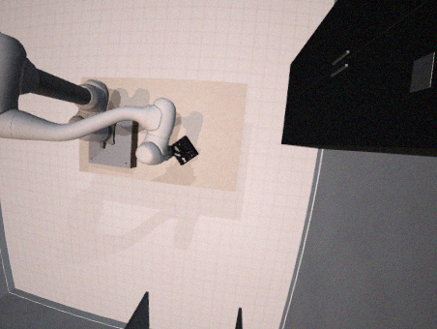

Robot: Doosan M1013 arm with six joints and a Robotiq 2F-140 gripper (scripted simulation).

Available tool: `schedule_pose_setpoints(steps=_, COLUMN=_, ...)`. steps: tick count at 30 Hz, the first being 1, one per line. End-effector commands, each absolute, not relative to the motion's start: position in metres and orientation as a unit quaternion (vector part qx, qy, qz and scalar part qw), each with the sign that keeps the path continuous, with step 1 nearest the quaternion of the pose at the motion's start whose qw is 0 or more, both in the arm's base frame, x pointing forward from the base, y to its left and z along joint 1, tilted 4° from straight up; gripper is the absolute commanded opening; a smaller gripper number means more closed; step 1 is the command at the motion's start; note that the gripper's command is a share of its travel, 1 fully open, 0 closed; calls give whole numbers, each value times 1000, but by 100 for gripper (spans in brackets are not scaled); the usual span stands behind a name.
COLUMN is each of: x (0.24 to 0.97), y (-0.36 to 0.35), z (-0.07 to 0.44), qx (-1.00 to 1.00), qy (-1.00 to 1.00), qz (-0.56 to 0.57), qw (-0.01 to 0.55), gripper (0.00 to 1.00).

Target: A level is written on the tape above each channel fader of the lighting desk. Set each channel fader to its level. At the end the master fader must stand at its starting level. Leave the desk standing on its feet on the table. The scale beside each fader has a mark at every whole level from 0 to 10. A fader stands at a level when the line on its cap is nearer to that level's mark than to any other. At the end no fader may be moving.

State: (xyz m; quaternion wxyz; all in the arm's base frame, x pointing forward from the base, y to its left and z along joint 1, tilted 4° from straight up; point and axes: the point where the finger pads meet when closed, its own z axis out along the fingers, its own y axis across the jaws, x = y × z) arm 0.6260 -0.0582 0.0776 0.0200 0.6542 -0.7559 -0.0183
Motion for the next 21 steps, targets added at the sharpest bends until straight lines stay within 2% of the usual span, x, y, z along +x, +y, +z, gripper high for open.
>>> schedule_pose_setpoints(steps=1, x=621, y=-61, z=83, qx=724, qy=-689, qz=-31, qw=17, gripper=100)
schedule_pose_setpoints(steps=13, x=625, y=-58, z=80, qx=711, qy=-703, qz=-30, qw=15, gripper=100)
schedule_pose_setpoints(steps=21, x=675, y=-12, z=41, qx=528, qy=-849, qz=-29, qw=-3, gripper=100)
